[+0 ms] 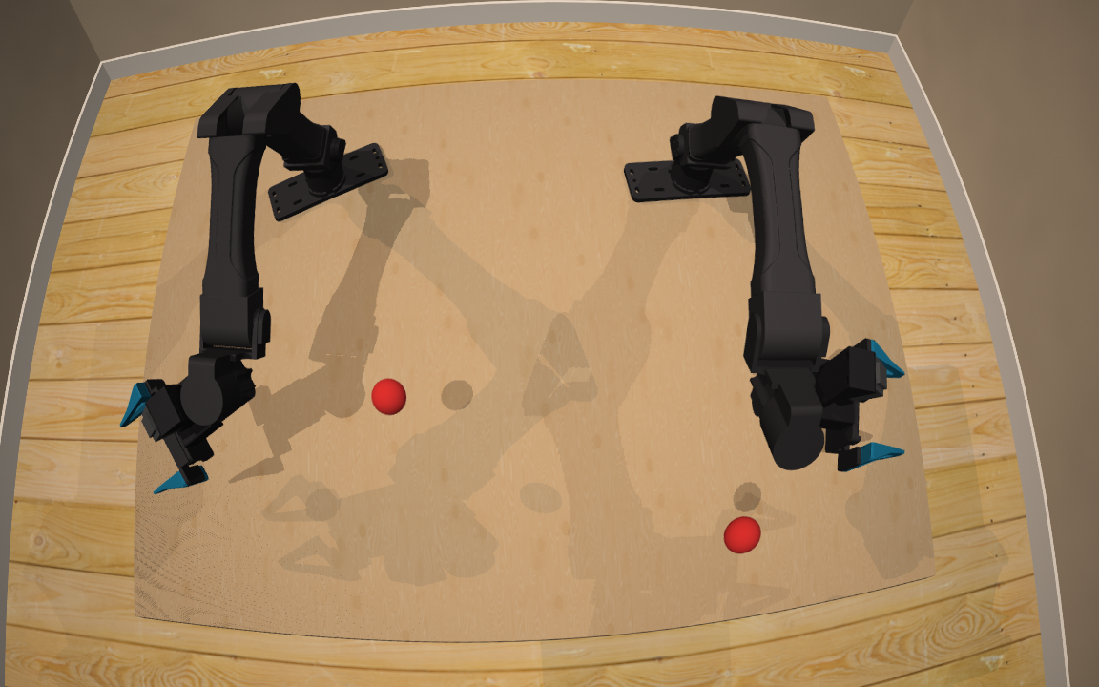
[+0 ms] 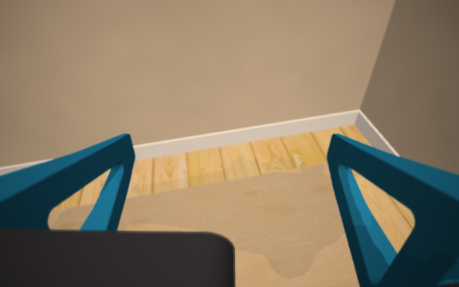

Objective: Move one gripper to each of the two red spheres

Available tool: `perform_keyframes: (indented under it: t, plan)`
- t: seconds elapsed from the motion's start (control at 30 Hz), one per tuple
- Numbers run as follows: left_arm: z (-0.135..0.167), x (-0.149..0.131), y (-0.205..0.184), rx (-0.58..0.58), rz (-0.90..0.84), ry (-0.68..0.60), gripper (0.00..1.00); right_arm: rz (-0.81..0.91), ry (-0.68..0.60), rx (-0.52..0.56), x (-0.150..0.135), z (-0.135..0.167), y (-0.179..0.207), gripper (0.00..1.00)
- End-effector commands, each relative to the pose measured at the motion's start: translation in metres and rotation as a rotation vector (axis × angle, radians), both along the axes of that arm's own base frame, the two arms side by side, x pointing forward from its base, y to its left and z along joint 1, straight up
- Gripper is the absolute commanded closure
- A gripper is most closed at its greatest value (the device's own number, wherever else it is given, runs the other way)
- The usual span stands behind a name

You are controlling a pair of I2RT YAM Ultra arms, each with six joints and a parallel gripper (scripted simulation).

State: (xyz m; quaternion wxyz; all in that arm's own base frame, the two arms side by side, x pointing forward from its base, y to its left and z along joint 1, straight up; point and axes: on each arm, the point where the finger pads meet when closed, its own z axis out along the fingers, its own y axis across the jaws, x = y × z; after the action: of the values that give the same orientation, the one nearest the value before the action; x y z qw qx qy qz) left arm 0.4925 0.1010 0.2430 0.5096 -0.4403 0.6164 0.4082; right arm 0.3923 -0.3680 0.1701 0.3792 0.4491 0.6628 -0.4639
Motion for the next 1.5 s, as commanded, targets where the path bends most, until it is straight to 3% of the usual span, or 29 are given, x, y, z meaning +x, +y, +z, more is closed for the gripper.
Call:
perform_keyframes:
  t: [0.0, 0.63, 0.87, 1.13, 1.47]
  plan:
    - [0.006, -0.001, 0.0, -0.001, 0.001, -0.016, 0.0, -0.001, -0.016, -0.009, 0.001, 0.007, 0.0, 0.0]
    - [0.006, 0.0, 0.0, -0.003, -0.001, -0.016, 0.0, 0.002, -0.015, -0.008, 0.001, 0.007, 0.0, 0.0]
    - [-0.005, 0.01, -0.007, -0.052, -0.062, -0.012, 0.0, 0.078, -0.006, 0.021, 0.013, 0.008, 0.014, 0.0]
    - [-0.025, 0.035, -0.028, -0.147, -0.224, -0.008, 0.0, 0.257, 0.016, 0.089, 0.039, 0.009, 0.051, 0.0]
    - [-0.041, 0.09, -0.106, -0.239, -0.691, -0.026, 0.0, 0.723, 0.076, 0.264, 0.079, 0.01, 0.169, 0.0]
